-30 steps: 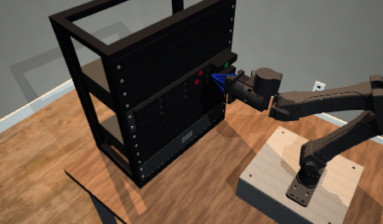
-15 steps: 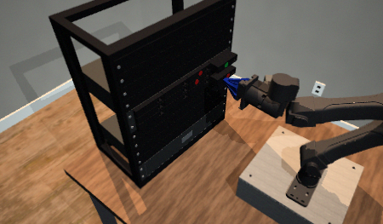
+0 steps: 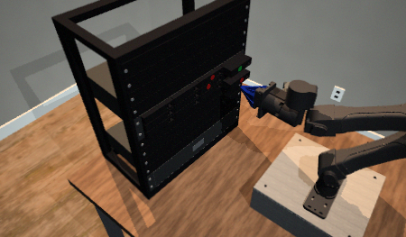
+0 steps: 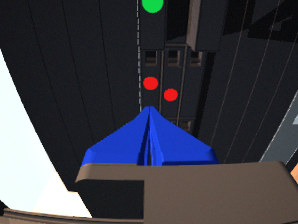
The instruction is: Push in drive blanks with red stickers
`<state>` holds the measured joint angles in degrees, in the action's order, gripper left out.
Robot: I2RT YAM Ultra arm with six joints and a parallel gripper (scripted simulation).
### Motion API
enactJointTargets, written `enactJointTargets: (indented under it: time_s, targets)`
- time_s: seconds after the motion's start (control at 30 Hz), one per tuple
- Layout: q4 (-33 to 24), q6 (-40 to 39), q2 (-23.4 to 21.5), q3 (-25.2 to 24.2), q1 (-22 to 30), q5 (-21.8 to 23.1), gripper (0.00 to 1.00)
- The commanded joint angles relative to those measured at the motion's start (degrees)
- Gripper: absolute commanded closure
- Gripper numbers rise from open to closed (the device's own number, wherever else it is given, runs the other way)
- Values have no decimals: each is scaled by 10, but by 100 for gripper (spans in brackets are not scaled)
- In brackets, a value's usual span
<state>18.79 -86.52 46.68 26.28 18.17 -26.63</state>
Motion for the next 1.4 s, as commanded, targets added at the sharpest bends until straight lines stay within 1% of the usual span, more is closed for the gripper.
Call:
enactJointTargets:
  time_s: [0.0,0.13,0.27,0.33,0.37,0.47,0.53,0.57,0.63,0.8,0.83,0.9,0.93,1.03,1.17,1.37]
  targets:
    - [7,4,-27,-23,-32,39,100]
    - [21,6,-47,-53,-85,89,100]
    - [35,7,-64,-83,-148,150,100]
    - [35,7,-64,-83,-148,150,100]
    - [41,7,-68,-92,-170,174,100]
    - [55,8,-72,-111,-216,218,100]
    - [66,8,-72,-123,-247,249,100]
    - [71,7,-59,-128,-264,266,100]
    - [82,6,-50,-138,-292,294,100]
    - [111,7,-38,-155,-345,349,100]
    - [117,8,-35,-158,-352,357,100]
    - [117,8,-35,-158,-352,357,100]
    - [124,9,-32,-140,-361,368,100]
    - [133,8,-25,-162,-371,379,100]
    - [138,8,-29,-164,-375,383,100]
    - [150,8,-8,-137,-362,382,100]
